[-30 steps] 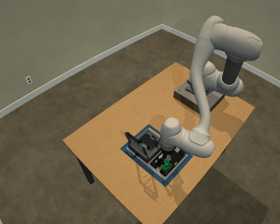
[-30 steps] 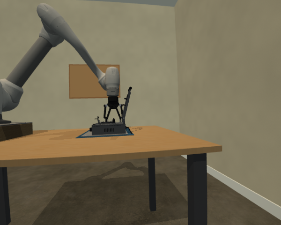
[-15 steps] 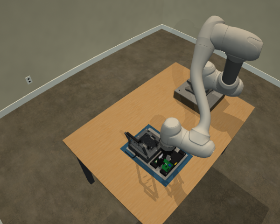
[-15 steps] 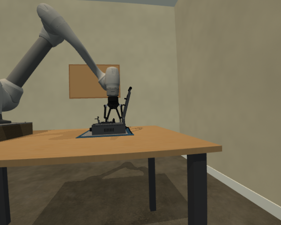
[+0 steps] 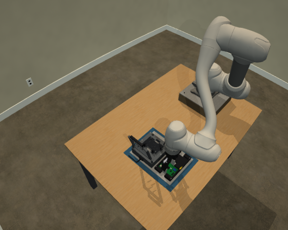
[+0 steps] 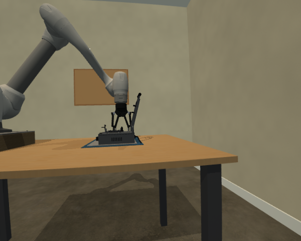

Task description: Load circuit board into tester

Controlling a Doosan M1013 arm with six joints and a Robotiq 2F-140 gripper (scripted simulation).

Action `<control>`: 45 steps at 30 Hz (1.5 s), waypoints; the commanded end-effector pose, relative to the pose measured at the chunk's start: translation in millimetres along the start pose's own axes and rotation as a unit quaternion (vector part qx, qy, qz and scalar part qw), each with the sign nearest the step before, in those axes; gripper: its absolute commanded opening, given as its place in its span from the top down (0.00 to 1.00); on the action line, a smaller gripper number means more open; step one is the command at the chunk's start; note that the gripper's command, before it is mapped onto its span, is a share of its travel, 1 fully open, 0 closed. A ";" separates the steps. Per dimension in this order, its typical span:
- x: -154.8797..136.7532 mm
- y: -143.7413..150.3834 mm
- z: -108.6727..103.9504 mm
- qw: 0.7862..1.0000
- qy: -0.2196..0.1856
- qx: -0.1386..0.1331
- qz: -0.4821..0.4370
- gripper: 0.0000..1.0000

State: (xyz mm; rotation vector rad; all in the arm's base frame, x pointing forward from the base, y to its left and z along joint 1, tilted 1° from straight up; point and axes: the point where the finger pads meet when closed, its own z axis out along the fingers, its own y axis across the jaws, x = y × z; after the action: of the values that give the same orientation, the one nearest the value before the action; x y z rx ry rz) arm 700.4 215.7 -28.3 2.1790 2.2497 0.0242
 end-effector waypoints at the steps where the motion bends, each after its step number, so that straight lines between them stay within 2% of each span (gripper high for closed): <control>1: -1.0 -0.8 2.0 1.000 -0.002 0.000 -0.001 0.51; 17: -1.0 -0.8 2.0 1.000 -0.002 0.000 -0.001 0.54; 45: -1.0 -0.8 2.0 1.000 -0.002 0.000 -0.001 0.54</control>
State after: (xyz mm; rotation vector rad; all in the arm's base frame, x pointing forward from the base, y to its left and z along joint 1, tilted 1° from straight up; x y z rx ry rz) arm 700.4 215.7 -28.1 2.1789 2.2496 0.0244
